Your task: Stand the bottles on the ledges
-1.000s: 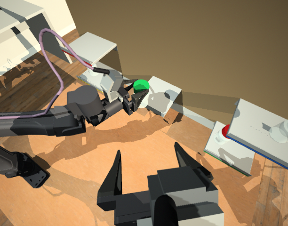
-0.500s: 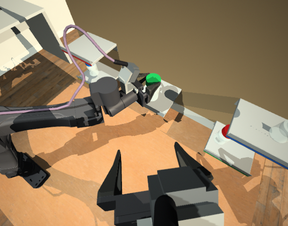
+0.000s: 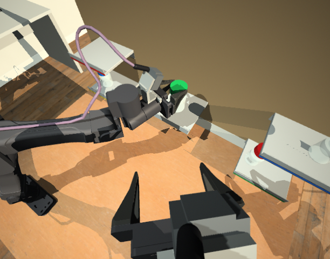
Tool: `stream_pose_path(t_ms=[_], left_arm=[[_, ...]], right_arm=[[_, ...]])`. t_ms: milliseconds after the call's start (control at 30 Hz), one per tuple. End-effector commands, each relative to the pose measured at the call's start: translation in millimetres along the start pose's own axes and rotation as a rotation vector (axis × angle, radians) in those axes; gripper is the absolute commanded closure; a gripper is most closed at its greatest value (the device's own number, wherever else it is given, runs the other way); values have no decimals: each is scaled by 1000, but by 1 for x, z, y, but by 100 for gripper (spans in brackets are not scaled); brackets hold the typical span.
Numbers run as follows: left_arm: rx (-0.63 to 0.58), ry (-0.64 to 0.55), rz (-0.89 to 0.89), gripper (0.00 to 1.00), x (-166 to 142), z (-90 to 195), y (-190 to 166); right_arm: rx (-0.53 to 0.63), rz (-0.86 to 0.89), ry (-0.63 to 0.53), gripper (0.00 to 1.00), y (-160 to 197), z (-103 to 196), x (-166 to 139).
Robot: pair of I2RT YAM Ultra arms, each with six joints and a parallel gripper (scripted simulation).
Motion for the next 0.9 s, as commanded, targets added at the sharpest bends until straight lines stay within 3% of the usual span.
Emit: stream_pose_path(t_ms=[0, 400, 600, 867], left_arm=[[-21, -72, 32, 50, 37, 2, -4], [-29, -102, 42, 50, 35, 2, -3], [-15, -46, 19, 50, 4, 0, 4], [-20, -69, 25, 50, -9, 0, 7]], right_arm=[[-5, -1, -25, 0, -2, 4, 10], [-5, -1, -25, 0, -2, 4, 10], [-5, -1, -25, 0, -2, 4, 10], [-5, -1, -25, 0, -2, 4, 10]])
Point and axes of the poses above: on each arm, the point where the finger pads meet when closed, its own z axis back along the fingers, its own y axis across the jaws, x = y × z, the point moved 2 cm from there along z, back along the fingers, and after that the axes turned 13 degrees about z, right-handed, at the moved point
